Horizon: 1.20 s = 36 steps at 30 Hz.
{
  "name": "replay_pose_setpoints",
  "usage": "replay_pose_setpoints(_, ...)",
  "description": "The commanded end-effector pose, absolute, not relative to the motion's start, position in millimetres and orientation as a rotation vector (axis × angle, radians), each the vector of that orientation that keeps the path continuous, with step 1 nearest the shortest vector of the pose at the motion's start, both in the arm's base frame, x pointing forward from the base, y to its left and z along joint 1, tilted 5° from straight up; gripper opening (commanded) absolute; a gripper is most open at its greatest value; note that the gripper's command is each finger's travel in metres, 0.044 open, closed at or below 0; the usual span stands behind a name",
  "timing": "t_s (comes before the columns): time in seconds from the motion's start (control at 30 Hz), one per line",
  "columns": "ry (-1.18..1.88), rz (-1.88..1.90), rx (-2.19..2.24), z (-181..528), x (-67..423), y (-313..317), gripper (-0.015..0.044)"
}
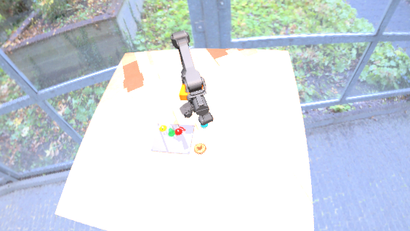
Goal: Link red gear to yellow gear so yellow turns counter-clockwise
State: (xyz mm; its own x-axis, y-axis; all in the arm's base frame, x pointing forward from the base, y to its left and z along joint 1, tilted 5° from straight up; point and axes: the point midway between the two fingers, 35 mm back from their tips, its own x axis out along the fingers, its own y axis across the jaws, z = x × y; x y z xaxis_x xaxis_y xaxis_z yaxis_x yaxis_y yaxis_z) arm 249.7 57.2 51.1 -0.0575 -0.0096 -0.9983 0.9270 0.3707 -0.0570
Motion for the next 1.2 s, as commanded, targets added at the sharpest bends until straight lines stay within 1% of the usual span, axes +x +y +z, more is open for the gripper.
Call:
replay_pose_setpoints(0.0,1.384,-1.020,0.955,51,244,65,0.0440)
replay_pose_setpoints(1.17,1.384,-1.020,0.955,0,242,65,0.0440)
